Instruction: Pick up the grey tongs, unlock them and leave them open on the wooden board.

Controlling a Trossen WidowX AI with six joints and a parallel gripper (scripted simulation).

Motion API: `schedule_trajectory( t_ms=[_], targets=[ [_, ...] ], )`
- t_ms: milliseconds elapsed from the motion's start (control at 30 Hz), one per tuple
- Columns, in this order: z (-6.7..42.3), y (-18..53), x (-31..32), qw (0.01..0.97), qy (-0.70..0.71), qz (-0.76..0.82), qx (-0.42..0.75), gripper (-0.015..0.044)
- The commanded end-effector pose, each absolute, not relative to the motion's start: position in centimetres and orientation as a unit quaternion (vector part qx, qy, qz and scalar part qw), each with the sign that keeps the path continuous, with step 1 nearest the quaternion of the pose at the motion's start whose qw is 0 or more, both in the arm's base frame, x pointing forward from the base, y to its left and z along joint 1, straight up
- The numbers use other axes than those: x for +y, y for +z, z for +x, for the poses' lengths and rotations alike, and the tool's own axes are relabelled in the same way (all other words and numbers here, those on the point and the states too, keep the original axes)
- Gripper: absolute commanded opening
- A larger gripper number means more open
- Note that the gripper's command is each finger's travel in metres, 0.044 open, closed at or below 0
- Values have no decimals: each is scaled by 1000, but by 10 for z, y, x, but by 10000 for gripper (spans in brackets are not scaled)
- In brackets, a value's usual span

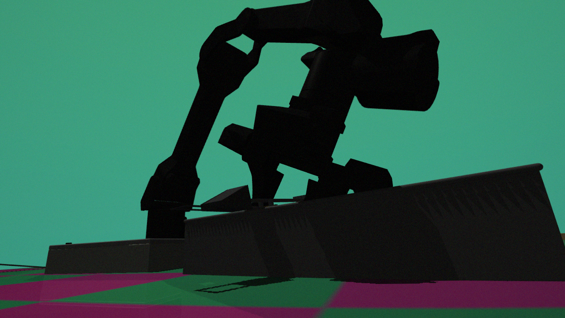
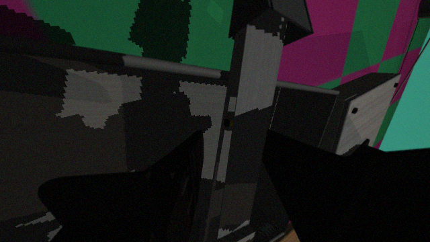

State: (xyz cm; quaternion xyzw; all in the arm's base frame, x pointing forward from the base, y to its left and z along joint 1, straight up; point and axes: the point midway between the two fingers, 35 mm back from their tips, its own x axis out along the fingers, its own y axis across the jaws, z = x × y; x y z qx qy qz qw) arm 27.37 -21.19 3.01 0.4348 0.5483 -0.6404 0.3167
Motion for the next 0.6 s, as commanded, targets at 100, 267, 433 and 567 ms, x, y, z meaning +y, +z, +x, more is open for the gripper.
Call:
schedule_trajectory(
  t_ms=[100,267,433,567],
  targets=[
    [274,30,-212,317,-640,435,548,83],
    [274,30,-212,317,-640,435,548,49],
    [274,30,-212,317,-640,435,548,-43],
    [274,39,-212,322,-639,436,546,-148]
  ],
)
